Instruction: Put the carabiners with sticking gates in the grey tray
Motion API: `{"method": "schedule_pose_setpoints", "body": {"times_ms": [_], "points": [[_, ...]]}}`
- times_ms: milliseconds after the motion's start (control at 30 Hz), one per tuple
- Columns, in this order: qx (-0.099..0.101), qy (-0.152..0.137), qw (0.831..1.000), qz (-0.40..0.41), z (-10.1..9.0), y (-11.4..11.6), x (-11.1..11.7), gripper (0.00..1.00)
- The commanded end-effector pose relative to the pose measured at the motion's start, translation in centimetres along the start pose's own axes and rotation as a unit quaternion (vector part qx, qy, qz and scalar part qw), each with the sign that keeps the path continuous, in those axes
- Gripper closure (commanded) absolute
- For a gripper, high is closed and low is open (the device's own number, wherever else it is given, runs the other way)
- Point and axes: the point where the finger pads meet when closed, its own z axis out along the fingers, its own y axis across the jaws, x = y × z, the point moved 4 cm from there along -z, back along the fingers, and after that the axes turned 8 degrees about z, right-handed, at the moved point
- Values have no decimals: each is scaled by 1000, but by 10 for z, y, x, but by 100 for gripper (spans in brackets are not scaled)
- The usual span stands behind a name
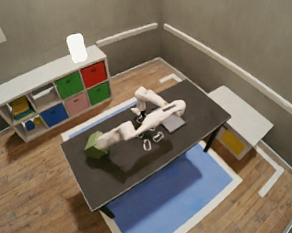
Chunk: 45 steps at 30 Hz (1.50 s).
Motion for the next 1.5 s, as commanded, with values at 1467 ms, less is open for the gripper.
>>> {"method": "schedule_pose_setpoints", "body": {"times_ms": [1467], "points": [[0,-1,1000,0,-1,0,0,29]]}}
